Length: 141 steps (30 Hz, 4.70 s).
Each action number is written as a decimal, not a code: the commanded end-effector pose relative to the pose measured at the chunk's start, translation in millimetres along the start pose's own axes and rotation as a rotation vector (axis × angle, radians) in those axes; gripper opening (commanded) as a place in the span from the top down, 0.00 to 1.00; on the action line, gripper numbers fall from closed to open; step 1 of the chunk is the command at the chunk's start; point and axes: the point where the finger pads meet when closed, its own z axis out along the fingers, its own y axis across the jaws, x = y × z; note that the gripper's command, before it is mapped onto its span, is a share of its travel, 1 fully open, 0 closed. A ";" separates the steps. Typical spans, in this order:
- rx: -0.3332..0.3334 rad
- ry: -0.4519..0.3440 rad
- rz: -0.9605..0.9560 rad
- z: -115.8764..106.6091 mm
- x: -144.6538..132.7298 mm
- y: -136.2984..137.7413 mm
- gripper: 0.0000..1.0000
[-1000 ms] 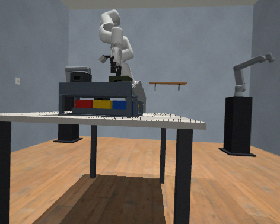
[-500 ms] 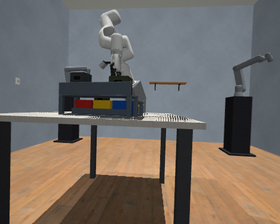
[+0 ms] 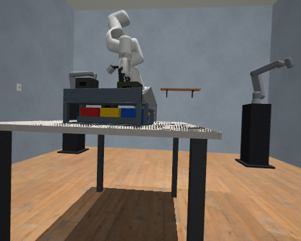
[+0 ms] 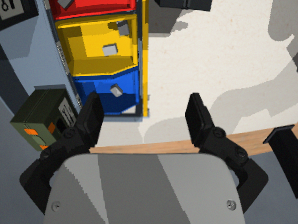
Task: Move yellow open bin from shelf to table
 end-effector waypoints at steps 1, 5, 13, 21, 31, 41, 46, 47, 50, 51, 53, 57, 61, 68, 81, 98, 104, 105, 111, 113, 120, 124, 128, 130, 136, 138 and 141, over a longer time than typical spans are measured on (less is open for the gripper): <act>0.002 -0.001 0.000 -2.3 -0.1 -1.0 0.00; 0.002 -0.001 0.000 -2.3 -0.1 -1.0 0.00; 0.002 -0.001 0.000 -3.8 -0.1 -1.1 0.00; 0.002 -0.001 0.000 -6.0 -0.2 -1.3 0.00; 0.002 -0.001 0.000 -7.1 -0.2 -1.4 0.00; 0.002 -0.001 0.000 -7.9 -0.3 -1.5 0.00; 0.002 -0.001 0.000 -8.0 -0.3 -1.5 0.00; 0.002 -0.001 0.000 -8.2 -0.3 -1.5 0.00; 0.002 -0.001 0.000 -8.8 -0.3 -1.6 0.00; 0.002 -0.001 0.000 -8.8 -0.3 -1.6 0.00; 0.002 -0.001 0.000 -8.8 -0.3 -1.6 0.00; 0.002 -0.001 0.000 -8.8 -0.3 -1.6 0.00; 0.002 -0.001 0.000 -8.8 -0.3 -1.6 0.00; 0.002 -0.001 0.000 46.2 -0.3 -1.7 0.00; 0.003 -0.001 0.000 63.7 -0.4 -1.8 0.00; 0.002 -0.001 0.000 86.4 -0.3 -1.5 0.00; 0.002 0.000 0.000 80.7 -0.2 -1.1 0.00; 0.002 0.000 0.000 80.7 -0.2 -1.1 0.00; 0.002 0.000 0.000 80.7 -0.2 -1.1 0.00; 0.002 0.000 0.000 80.7 -0.2 -1.1 0.00; 0.002 0.000 0.000 75.6 -0.3 -1.3 0.00; 0.002 0.000 0.000 75.6 -0.3 -1.3 0.00; 0.002 0.000 0.000 75.6 -0.3 -1.3 0.00; 0.002 0.000 0.000 75.6 -0.3 -1.3 0.00; 0.002 0.000 0.000 73.0 -0.3 -1.4 0.00; 0.002 0.000 0.000 73.0 -0.3 -1.4 0.00; 0.002 0.000 0.000 73.0 -0.3 -1.4 0.00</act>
